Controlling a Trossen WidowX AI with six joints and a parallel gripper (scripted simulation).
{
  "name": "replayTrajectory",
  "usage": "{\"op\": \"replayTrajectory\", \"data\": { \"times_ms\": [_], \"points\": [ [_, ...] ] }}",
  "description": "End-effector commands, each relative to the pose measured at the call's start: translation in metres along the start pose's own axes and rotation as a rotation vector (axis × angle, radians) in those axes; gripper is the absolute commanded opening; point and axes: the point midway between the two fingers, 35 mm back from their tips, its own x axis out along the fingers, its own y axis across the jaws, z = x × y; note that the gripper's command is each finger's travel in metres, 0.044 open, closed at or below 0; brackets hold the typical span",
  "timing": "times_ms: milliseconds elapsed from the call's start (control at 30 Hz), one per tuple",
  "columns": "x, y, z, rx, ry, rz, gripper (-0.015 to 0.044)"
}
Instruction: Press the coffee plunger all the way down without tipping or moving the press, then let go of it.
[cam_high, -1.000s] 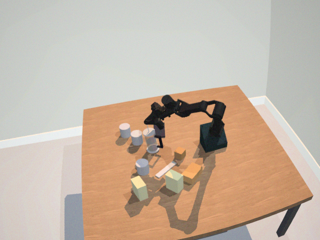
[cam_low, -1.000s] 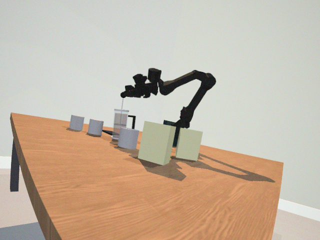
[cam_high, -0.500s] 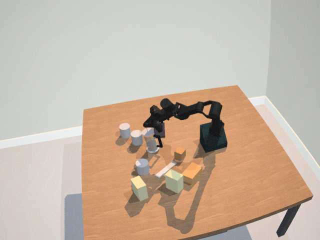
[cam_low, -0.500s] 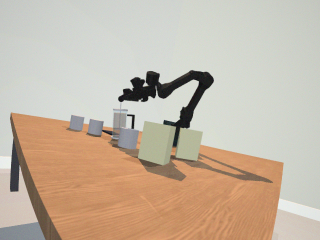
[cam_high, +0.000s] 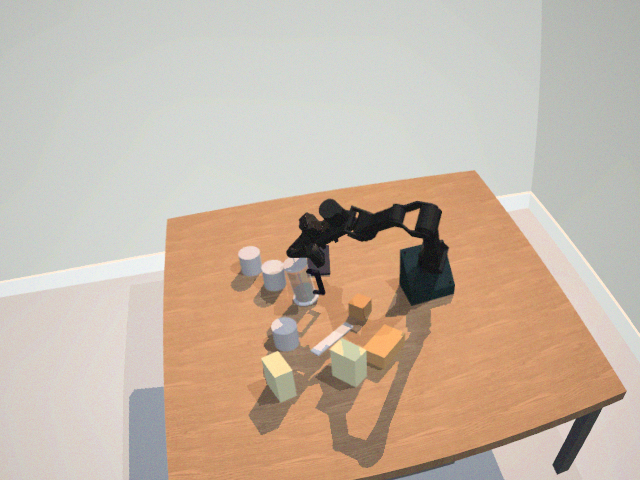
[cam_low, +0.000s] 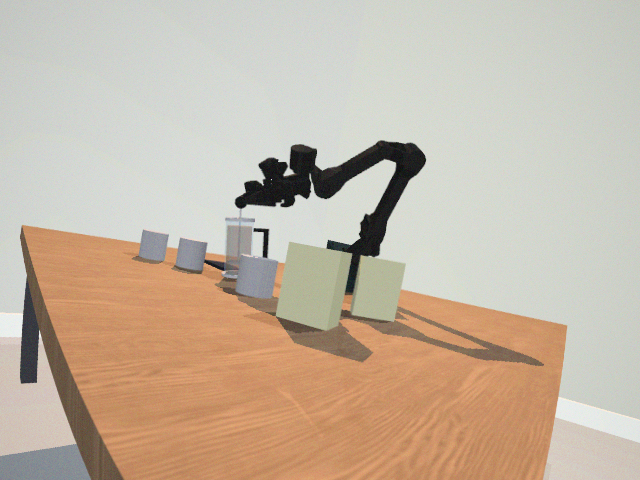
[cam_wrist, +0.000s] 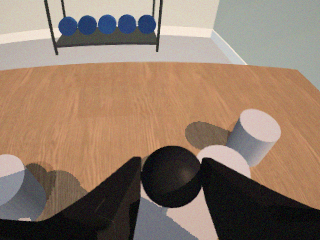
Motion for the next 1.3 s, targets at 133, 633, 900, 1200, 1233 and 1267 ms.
{"op": "replayTrajectory", "data": {
  "times_ms": [133, 633, 900, 1200, 1233, 1267],
  "points": [
    [0.0051, 0.0, -0.0083, 0.015, 0.033, 0.004, 0.012],
    [0.0069, -0.0008, -0.0062, 0.015, 0.033, 0.004, 0.012],
    [0.0079, -0.0011, -0.0053, 0.015, 0.033, 0.004, 0.012],
    [0.0067, -0.0015, -0.0019, 0.011, 0.022, 0.003, 0.012],
    [0.0067, -0.0015, -0.0019, 0.011, 0.022, 0.003, 0.012],
    [0.0067, -0.0015, -0.0019, 0.011, 0.022, 0.003, 0.012]
  ]
}}
